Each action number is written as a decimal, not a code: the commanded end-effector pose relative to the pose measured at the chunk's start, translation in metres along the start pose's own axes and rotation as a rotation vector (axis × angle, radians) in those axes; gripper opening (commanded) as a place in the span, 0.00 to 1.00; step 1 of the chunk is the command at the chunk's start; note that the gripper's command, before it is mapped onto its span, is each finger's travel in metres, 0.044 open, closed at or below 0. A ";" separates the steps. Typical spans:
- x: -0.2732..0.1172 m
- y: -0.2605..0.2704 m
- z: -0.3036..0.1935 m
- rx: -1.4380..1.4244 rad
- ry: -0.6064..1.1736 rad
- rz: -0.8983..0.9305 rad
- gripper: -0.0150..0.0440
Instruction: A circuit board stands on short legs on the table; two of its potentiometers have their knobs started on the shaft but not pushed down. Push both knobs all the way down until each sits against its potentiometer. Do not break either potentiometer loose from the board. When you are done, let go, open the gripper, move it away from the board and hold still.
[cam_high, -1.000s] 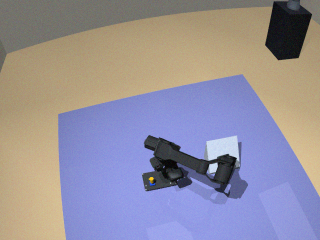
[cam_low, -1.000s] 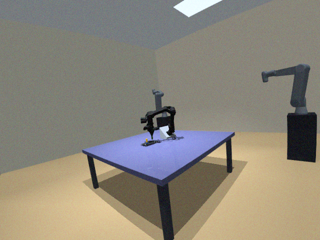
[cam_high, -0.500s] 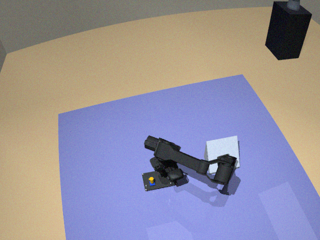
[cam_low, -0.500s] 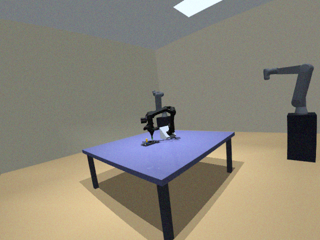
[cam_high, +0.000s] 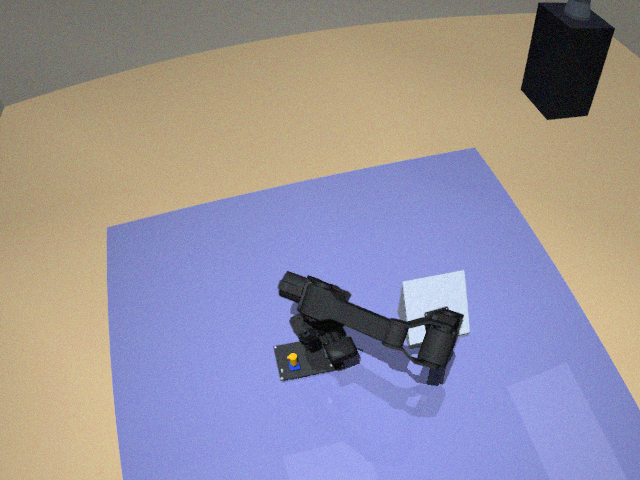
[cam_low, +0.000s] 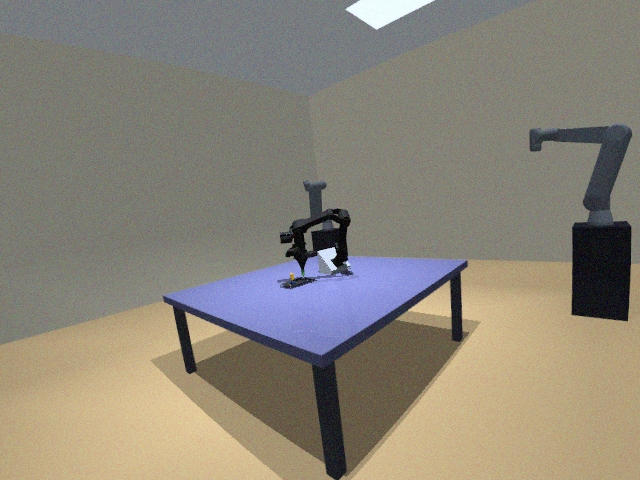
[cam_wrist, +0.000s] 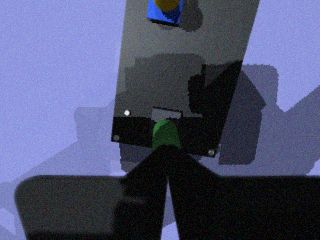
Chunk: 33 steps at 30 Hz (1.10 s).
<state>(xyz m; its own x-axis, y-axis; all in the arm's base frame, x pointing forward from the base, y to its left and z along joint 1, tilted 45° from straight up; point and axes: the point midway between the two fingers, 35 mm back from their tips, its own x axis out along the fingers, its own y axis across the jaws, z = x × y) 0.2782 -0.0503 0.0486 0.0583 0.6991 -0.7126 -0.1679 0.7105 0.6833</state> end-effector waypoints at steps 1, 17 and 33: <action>0.003 0.001 0.001 0.000 -0.003 0.003 0.25; 0.005 0.001 0.001 0.000 -0.003 0.003 0.25; 0.006 0.001 0.001 0.000 -0.003 0.003 0.25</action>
<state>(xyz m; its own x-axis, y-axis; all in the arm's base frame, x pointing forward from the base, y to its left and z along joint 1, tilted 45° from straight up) 0.2783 -0.0470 0.0452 0.0585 0.6995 -0.7122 -0.1678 0.7102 0.6837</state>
